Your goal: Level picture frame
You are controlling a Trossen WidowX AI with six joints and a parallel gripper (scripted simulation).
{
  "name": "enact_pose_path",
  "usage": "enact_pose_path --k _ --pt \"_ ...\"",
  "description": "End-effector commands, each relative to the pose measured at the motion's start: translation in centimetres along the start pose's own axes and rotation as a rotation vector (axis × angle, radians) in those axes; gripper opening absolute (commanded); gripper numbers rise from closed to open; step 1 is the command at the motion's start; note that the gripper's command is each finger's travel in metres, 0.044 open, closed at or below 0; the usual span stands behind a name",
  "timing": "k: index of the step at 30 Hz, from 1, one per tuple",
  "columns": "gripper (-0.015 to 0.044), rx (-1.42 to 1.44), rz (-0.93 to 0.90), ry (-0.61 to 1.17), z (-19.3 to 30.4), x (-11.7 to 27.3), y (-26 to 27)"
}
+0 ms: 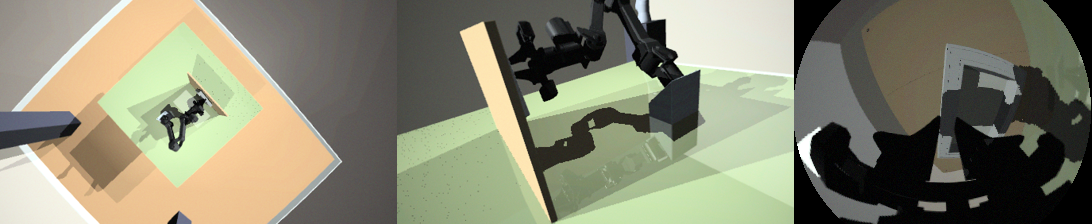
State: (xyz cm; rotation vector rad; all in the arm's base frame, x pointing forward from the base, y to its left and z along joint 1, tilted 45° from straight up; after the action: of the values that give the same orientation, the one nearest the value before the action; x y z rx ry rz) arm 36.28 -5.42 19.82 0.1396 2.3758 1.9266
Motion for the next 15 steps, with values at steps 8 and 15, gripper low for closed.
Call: enact_pose_path --k 8,15 --pt "0.0 0.005 -0.005 0.0 0.09 0.0 0.54" --pt "0.0 0.005 -0.005 0.0 0.13 0.0 0.77"
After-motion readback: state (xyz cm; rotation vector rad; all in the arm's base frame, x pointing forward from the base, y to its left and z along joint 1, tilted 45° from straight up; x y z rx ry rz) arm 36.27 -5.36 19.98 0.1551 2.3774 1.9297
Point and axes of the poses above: the point midway between the two fingers, 35 mm back from their tips, its own x axis back along the fingers, its own y axis across the jaws, z = x × y, the point moved 2 cm from there along x, back along the fingers, and after that the axes turned 8 degrees about -x, right-handed, at the moved point
